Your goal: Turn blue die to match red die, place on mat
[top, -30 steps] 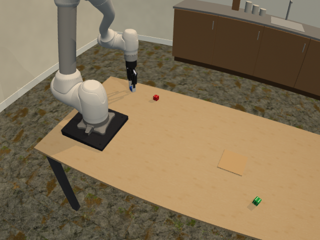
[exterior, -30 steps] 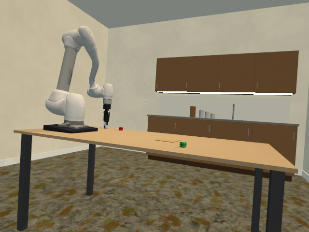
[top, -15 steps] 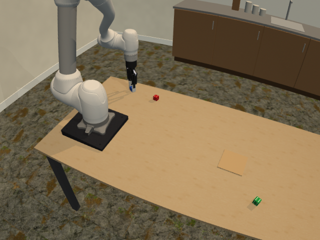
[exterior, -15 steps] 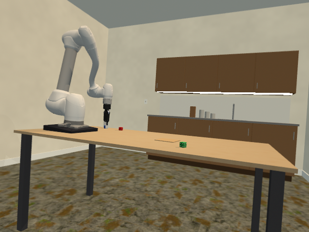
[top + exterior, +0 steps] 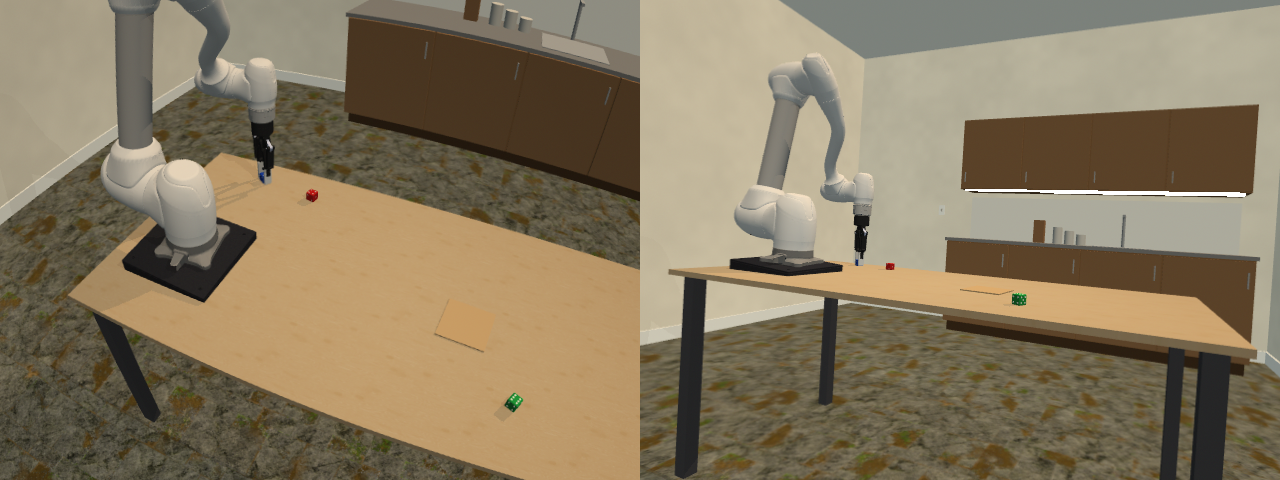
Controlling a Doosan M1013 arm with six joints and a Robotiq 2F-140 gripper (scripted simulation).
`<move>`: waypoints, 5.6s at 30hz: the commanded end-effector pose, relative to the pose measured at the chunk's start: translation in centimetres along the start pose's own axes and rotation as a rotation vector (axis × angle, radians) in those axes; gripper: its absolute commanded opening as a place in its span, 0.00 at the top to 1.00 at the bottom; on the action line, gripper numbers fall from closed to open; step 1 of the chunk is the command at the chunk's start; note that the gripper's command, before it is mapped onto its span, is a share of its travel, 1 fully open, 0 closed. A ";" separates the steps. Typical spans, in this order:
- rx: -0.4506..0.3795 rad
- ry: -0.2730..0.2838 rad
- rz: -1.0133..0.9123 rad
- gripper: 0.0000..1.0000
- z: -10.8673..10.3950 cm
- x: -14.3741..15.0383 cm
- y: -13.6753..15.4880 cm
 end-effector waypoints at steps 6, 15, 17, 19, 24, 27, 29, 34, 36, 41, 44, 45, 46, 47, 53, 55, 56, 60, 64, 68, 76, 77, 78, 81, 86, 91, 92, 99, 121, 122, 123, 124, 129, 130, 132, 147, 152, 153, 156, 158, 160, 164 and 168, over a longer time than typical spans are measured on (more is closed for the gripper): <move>0.000 0.000 0.000 0.65 0.0 0.0 0.0; 0.000 0.000 0.000 0.76 0.0 0.0 0.0; 0.000 0.000 0.000 0.76 0.0 0.0 0.0; 0.000 0.000 0.000 0.76 0.0 0.0 0.0; 0.000 0.000 0.000 0.76 0.0 0.0 0.0; 0.000 0.000 0.000 0.76 0.0 0.0 0.0; 0.000 0.000 0.000 0.76 0.0 0.0 0.0; 0.000 0.000 0.000 0.76 0.0 0.0 0.0; 0.000 0.000 0.000 0.76 0.0 0.0 0.0; 0.000 0.000 0.000 0.76 0.0 0.0 0.0; 0.000 0.000 0.000 0.76 -0.1 0.0 0.0; 0.000 0.000 0.000 0.76 -0.3 0.0 0.0; 0.000 0.000 0.000 0.76 -0.6 0.0 0.0; 0.000 0.000 0.000 0.76 -0.9 0.0 0.0; 0.000 0.000 0.000 0.76 -4.6 0.0 0.0; 0.000 0.000 0.000 0.76 -6.2 0.0 0.0; 0.000 0.000 0.000 0.76 -6.9 0.0 0.0; 0.000 0.000 0.000 0.76 -8.2 0.0 0.0; 0.000 0.000 0.000 0.76 -9.8 0.0 0.0; 0.000 0.000 0.000 0.76 -10.0 0.0 0.0; 0.000 0.000 0.000 0.76 -10.0 0.0 0.0; 0.000 0.000 0.001 0.76 -10.0 0.0 0.0; 0.000 0.000 0.005 0.76 -10.0 0.1 -0.1; -0.001 -0.001 0.035 0.76 -10.1 0.4 -1.0; -0.004 -0.004 0.184 0.76 -10.6 2.5 -5.2; -0.007 -0.007 0.340 0.76 -11.0 5.3 -9.5; -0.007 -0.007 0.340 0.76 -11.0 5.3 -9.5; -0.011 -0.011 0.619 0.76 -11.5 11.9 -16.7; -0.017 -0.015 1.326 0.76 -11.8 36.2 -28.7; -0.017 -0.015 1.326 0.76 -11.8 36.2 -28.7; -0.017 -0.015 1.418 0.76 -11.8 40.0 -29.4; -0.017 -0.015 1.418 0.76 -11.8 40.0 -29.4; -0.016 -0.014 1.596 0.76 -11.7 47.1 -30.0; -0.016 -0.014 1.597 0.76 -11.6 47.6 -30.1; -0.016 -0.013 1.683 0.76 -11.6 51.1 -30.0; -0.011 -0.008 2.063 0.76 -11.0 68.6 -27.1; -0.007 -0.005 2.234 0.76 -10.7 76.4 -24.2; -0.007 -0.005 2.234 0.76 -10.7 76.4 -24.2; -0.005 -0.004 2.321 0.76 -10.6 80.2 -22.4; -0.004 -0.003 2.356 0.76 -10.5 81.8 -21.6; -0.004 -0.003 2.356 0.76 -10.5 81.8 -21.6; -0.001 -0.001 2.442 0.76 -10.4 85.5 -19.4; 0.000 0.000 2.463 0.76 -10.4 86.4 -18.8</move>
Point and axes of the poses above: the point where the finger pads meet when closed, its own z axis out along the fingers, its own x axis across the jaws, y = z × x, the point moved 3 cm from there along -z, back along the fingers, and after that the axes turned 2 degrees about z, right-handed, at the moved point
